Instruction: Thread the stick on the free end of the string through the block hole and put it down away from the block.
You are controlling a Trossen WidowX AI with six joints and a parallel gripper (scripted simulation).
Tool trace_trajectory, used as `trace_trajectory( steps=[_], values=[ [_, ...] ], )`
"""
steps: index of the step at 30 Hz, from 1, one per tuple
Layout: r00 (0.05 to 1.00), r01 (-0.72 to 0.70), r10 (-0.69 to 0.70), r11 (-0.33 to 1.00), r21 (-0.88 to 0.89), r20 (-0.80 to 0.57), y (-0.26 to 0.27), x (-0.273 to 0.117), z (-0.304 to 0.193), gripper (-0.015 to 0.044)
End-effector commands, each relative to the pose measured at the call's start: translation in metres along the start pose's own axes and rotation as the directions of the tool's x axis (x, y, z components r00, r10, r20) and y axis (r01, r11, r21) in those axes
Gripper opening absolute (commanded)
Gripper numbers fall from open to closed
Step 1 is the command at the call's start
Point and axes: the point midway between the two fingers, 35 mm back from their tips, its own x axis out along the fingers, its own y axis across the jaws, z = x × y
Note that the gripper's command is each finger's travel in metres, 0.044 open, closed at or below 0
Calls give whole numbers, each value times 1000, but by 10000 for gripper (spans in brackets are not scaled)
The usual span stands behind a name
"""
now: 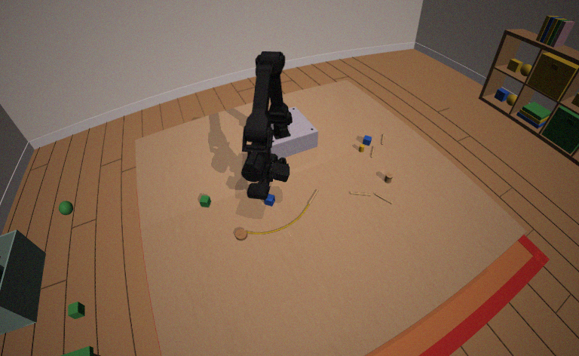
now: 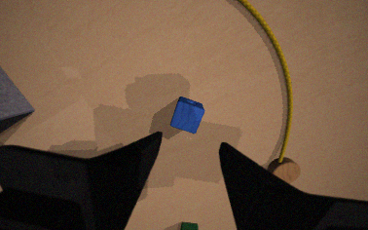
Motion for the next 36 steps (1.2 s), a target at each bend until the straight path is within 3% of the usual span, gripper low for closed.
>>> trace_trajectory(
  steps=[1, 4, 13, 31, 36],
  values=[
    [1000, 0, 0, 1000, 0, 0, 0, 0, 0, 238],
    [1000, 0, 0, 1000, 0, 0, 0, 0, 0, 238],
    [1000, 0, 0, 1000, 0, 0, 0, 0, 0, 1],
    [1000, 0, 0, 1000, 0, 0, 0, 0, 0, 0],
    [1000, 0, 0, 1000, 0, 0, 0, 0, 0, 131]
  ],
)
